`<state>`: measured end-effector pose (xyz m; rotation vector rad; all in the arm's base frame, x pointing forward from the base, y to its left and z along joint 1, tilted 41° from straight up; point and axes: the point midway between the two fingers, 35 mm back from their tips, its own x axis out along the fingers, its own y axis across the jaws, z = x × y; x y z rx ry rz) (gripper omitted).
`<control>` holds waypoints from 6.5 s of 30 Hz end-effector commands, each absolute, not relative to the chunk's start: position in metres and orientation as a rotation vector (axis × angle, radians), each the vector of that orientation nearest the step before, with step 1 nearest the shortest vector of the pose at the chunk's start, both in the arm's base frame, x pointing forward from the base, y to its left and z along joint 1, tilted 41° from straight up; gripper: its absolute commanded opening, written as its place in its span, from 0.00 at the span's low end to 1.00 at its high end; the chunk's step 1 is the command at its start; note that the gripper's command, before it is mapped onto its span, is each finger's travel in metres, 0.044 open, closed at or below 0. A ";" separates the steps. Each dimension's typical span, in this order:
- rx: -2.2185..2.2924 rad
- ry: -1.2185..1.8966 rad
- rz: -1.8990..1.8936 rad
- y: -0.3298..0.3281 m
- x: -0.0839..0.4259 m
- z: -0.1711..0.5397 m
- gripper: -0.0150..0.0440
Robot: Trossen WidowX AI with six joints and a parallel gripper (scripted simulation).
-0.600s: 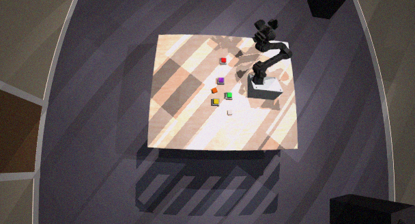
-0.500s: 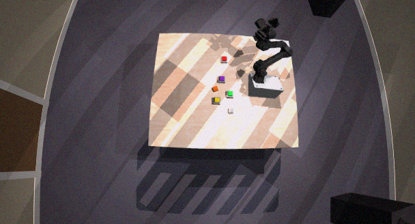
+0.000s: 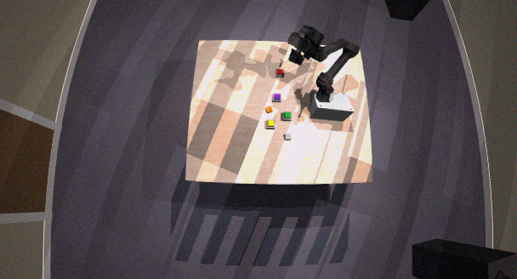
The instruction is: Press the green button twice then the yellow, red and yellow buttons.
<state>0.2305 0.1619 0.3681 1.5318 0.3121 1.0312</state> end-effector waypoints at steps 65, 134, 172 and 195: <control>-0.483 1.553 -0.639 0.004 0.187 -0.079 0.29; -0.483 1.553 -0.639 -0.011 0.186 -0.096 0.29; -0.481 1.553 -0.636 0.019 0.191 -0.063 0.29; -0.478 1.549 -0.636 0.072 0.290 -0.065 0.29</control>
